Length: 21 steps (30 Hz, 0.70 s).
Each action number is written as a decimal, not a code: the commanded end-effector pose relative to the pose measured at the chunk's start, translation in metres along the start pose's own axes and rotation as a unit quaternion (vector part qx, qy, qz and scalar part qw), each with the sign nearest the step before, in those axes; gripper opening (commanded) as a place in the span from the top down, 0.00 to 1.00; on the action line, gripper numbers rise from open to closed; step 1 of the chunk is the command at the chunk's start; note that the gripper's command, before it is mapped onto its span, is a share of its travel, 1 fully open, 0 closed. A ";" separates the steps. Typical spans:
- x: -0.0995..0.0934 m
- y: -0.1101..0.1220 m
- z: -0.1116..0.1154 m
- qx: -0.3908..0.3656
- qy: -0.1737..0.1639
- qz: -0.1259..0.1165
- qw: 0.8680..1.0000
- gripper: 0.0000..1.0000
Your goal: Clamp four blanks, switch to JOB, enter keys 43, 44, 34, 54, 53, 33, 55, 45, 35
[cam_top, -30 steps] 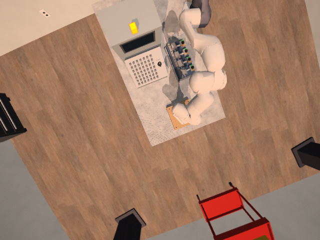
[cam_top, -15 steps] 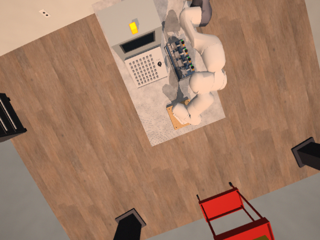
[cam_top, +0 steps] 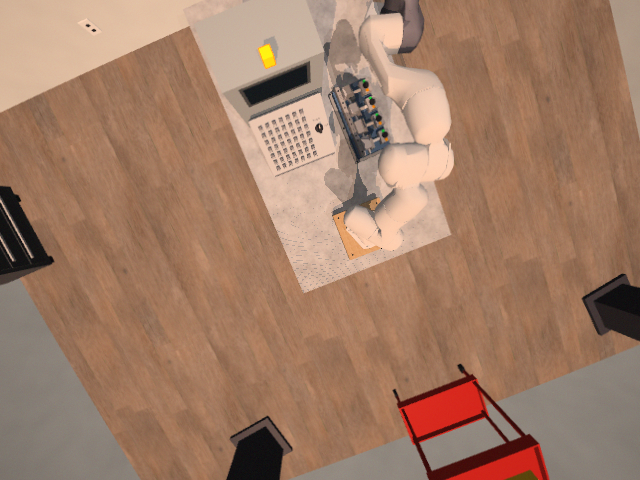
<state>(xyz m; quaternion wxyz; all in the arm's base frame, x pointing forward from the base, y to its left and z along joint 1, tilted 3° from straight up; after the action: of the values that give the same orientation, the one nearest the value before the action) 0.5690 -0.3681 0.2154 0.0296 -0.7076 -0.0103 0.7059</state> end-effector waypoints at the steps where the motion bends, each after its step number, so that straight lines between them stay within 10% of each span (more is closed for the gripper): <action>1: -0.001 0.000 0.000 -0.003 0.000 -0.001 1.000 1.00; 21: -0.025 0.000 0.000 -0.003 0.000 -0.001 1.000 1.00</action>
<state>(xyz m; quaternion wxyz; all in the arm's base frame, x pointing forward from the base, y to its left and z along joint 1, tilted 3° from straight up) 0.5696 -0.3692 0.2230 0.0307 -0.7081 -0.0101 0.7054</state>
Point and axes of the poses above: the point where the finger pads meet when closed, its own x axis out along the fingers, its own y axis across the jaws, z = x × y, the point moved 3 cm from there along -x, back along the fingers, and after that the axes turned 7 degrees about -x, right-handed, at the moved point
